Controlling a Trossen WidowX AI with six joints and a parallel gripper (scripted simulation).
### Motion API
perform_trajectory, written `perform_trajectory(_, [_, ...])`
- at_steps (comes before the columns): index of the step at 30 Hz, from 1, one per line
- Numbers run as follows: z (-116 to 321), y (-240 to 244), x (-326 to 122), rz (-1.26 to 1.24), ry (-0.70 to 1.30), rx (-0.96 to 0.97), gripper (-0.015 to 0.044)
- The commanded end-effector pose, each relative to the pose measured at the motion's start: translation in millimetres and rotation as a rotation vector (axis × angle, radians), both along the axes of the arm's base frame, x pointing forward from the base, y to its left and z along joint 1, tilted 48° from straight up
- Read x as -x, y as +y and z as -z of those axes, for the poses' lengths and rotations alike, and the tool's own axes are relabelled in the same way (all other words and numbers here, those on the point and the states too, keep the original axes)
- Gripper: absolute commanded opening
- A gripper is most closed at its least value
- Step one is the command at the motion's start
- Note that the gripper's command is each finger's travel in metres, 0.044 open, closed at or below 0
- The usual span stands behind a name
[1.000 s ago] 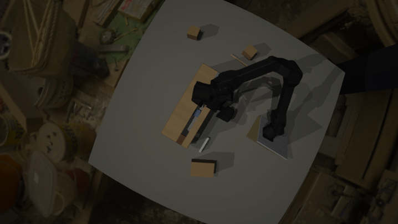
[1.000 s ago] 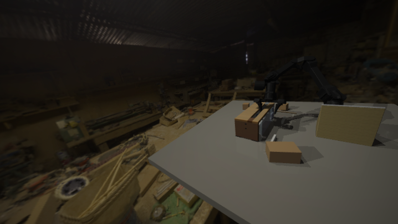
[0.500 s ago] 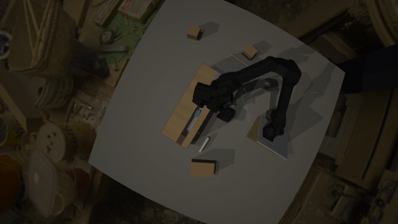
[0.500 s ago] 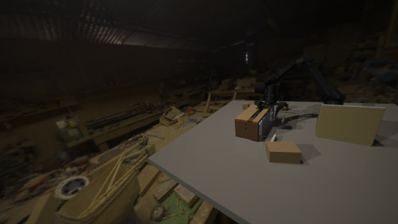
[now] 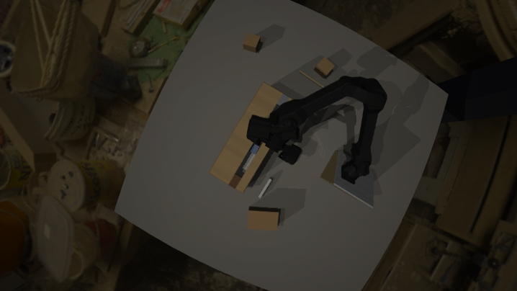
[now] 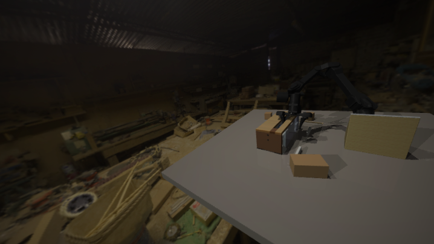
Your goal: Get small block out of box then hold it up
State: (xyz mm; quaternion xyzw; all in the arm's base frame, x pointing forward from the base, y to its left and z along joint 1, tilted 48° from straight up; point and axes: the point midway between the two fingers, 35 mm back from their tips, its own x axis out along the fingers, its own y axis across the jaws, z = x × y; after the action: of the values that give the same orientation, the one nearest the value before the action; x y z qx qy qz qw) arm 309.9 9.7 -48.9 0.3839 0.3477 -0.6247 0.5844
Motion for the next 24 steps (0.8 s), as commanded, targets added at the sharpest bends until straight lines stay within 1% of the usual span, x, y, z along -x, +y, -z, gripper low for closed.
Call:
perform_trajectory(1, [7,8,-2,0.000,-0.005,-0.005,0.0400])
perform_trajectory(24, [36,36,-5,0.000,-0.006,-0.007,0.0400])
